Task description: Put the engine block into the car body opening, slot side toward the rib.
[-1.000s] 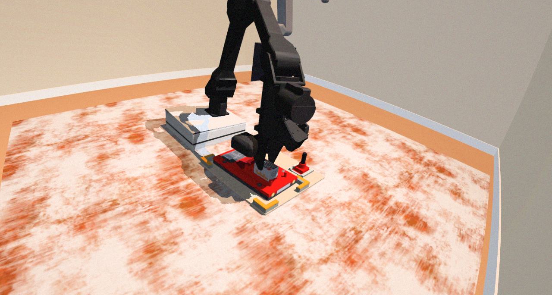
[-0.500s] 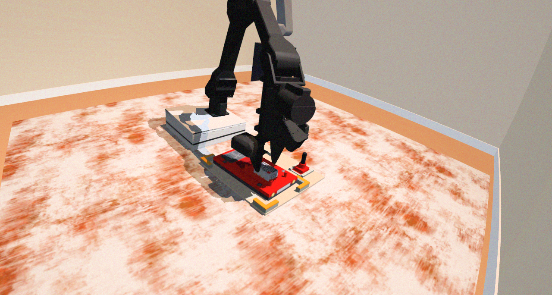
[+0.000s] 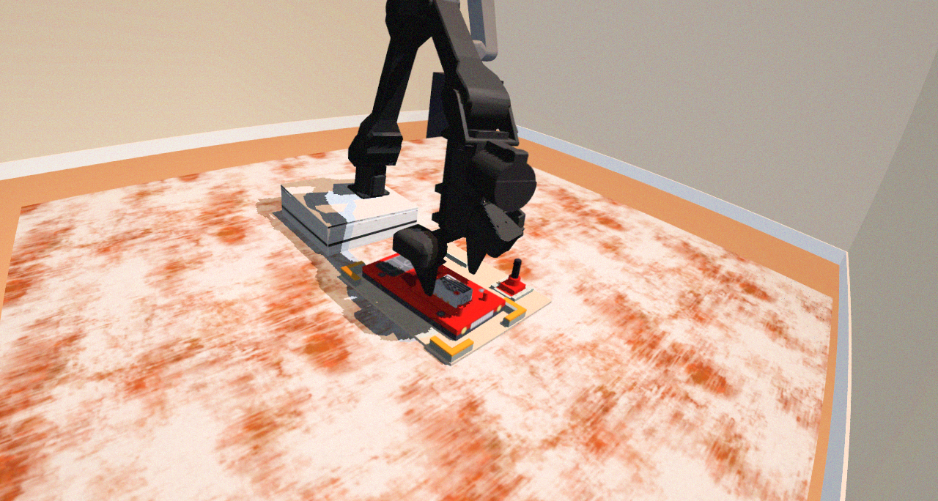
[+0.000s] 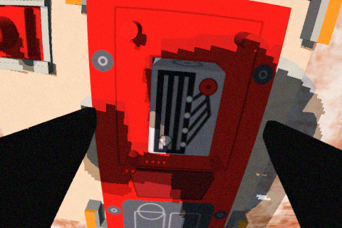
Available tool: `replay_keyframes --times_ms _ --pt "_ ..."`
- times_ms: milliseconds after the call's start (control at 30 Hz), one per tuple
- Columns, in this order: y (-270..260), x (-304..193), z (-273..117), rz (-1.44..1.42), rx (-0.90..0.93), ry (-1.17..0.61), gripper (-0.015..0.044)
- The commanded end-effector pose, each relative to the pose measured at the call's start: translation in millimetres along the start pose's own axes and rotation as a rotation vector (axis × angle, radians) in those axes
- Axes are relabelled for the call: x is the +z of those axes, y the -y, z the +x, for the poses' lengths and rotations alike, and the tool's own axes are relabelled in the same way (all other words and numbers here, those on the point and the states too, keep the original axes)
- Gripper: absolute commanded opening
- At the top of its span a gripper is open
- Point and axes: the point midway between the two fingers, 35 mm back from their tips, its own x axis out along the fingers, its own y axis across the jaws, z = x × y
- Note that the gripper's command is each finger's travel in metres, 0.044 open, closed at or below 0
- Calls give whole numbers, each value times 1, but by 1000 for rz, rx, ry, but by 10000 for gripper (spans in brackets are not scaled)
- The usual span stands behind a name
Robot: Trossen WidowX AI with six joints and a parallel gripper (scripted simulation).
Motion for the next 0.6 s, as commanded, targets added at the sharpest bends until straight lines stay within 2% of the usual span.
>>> replay_keyframes --times_ms 0,167,567 --pt "0 2 -10 3 3 -1 440" --pt "0 3 -11 3 3 -2 440" --pt "0 3 -11 3 3 -2 125"
